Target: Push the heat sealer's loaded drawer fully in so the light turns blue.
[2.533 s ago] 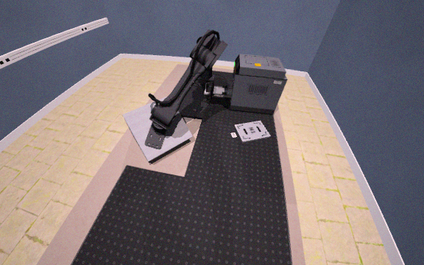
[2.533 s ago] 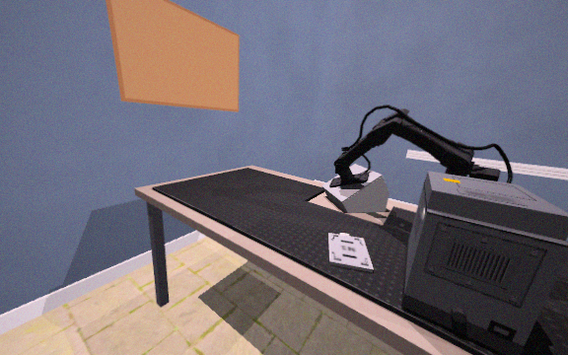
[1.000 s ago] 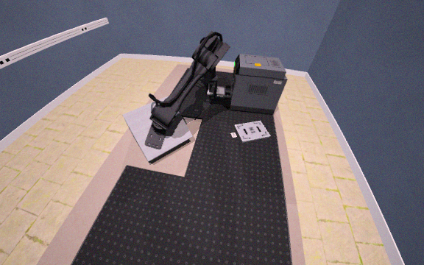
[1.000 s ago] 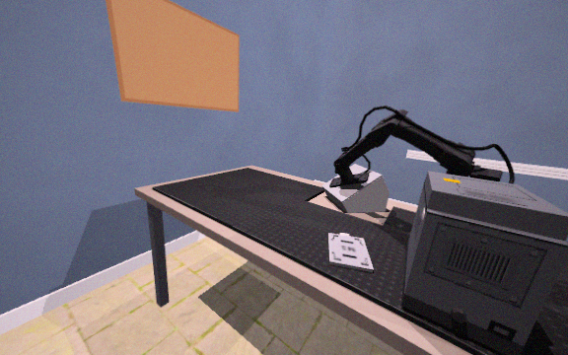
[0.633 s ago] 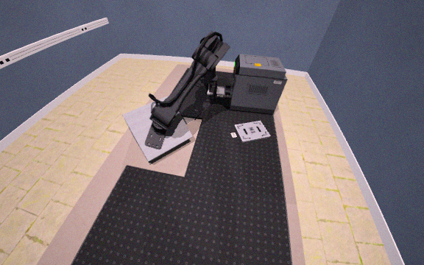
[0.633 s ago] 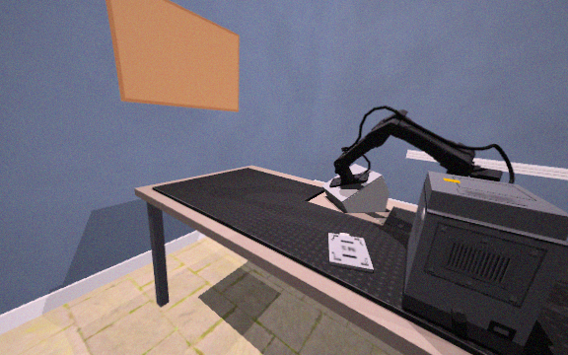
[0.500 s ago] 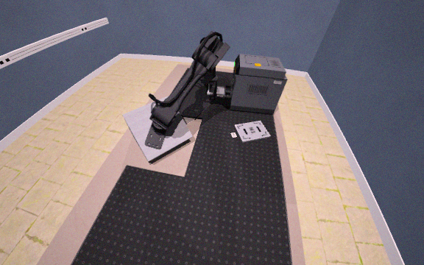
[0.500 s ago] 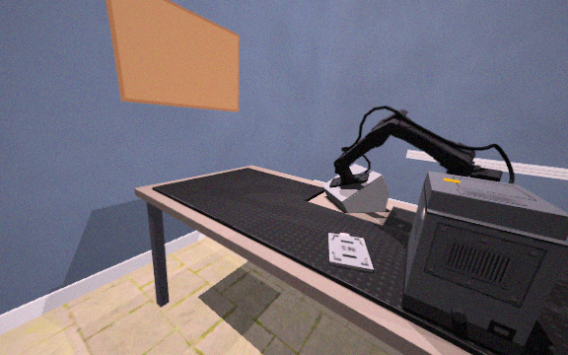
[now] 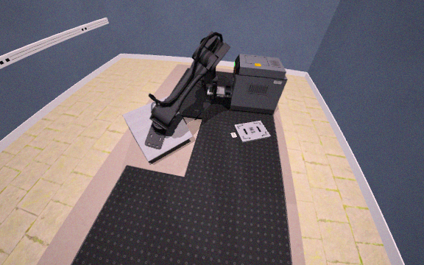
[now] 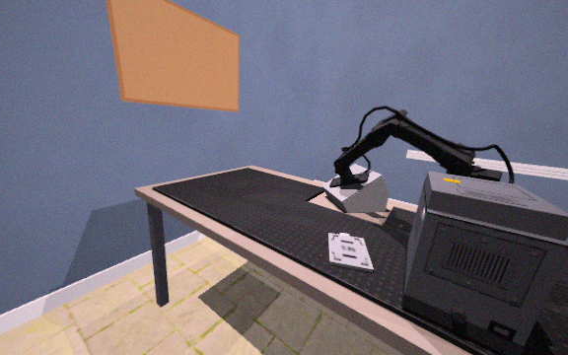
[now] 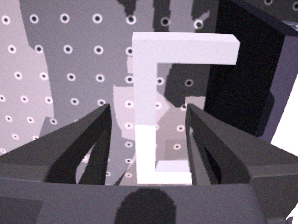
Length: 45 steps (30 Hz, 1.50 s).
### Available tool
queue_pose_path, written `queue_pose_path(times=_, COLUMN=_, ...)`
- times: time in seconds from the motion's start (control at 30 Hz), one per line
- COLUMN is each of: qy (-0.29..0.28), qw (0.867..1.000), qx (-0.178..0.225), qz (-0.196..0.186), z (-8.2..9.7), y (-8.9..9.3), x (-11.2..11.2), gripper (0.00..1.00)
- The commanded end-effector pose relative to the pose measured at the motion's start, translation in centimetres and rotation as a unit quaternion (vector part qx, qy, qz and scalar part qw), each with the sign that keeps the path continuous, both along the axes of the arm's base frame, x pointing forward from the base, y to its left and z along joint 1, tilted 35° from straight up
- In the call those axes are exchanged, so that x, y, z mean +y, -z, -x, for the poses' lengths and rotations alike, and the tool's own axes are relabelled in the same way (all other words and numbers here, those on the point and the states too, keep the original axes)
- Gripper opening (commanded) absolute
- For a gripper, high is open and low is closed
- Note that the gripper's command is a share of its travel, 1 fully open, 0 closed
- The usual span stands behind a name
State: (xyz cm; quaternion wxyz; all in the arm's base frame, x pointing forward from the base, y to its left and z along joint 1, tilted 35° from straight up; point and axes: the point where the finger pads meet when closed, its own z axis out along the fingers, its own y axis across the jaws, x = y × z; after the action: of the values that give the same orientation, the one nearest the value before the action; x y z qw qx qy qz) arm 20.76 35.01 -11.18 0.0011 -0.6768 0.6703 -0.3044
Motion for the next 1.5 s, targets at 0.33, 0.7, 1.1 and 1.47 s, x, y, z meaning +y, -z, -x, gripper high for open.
queue_pose_path(times=0.33, qy=-0.013, qw=1.000, qx=-0.007, qz=-0.019, z=0.2, y=-1.2, x=1.8, gripper=0.45)
queue_pose_path(times=0.7, qy=-0.013, qw=1.000, qx=-0.007, qz=-0.019, z=0.2, y=-1.2, x=1.8, gripper=0.45)
queue_pose_path(times=1.1, qy=-0.013, qw=1.000, qx=-0.007, qz=-0.019, z=0.2, y=-1.2, x=1.8, gripper=0.45)
queue_pose_path(times=1.47, qy=-0.006, qw=1.000, qx=-0.004, qz=-0.025, z=0.9, y=-2.6, x=2.3, gripper=0.45)
